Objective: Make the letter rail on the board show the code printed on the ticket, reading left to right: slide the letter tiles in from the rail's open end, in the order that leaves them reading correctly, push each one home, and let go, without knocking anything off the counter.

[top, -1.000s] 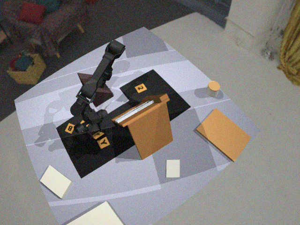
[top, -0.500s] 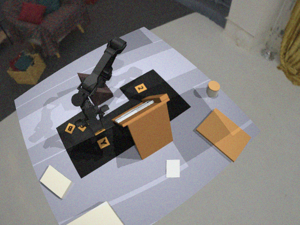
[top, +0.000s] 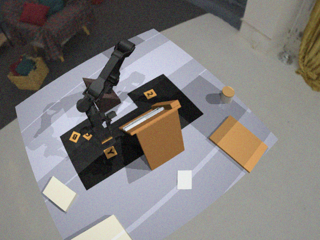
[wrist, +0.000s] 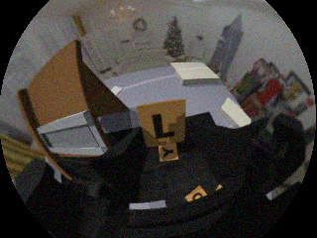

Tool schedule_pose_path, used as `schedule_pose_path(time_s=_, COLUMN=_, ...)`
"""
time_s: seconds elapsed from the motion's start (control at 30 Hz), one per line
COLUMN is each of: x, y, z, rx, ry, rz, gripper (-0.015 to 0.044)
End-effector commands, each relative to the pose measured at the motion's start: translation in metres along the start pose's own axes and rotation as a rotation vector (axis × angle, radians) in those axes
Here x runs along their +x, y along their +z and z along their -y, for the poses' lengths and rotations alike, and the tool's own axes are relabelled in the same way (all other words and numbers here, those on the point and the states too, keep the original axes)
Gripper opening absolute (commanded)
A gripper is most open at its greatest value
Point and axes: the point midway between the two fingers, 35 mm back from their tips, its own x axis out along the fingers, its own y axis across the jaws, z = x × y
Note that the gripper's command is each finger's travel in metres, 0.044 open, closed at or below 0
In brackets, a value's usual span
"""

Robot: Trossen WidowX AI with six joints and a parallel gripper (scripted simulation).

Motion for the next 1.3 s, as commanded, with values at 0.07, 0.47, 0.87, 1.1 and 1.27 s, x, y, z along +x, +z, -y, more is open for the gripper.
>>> schedule_pose_path(time_s=0.07, x=-0.0006, y=0.0017, z=-0.0013, rx=-0.001, ry=0.003, rz=0.005, gripper=0.0000)
schedule_pose_path(time_s=0.47, x=-0.0008, y=0.0021, z=-0.0016, rx=-0.001, ry=0.003, rz=0.005, gripper=0.0000)
schedule_pose_path(time_s=0.87, x=-0.0004, y=0.0010, z=-0.0051, rx=0.000, ry=0.003, rz=0.005, gripper=0.0000)
schedule_pose_path(time_s=1.1, x=-0.0008, y=0.0018, z=-0.0086, rx=0.000, ry=0.003, rz=0.004, gripper=0.0000)
schedule_pose_path(time_s=1.27, x=-0.0011, y=0.0026, z=-0.0111, rx=0.000, ry=0.003, rz=0.004, gripper=0.0000)
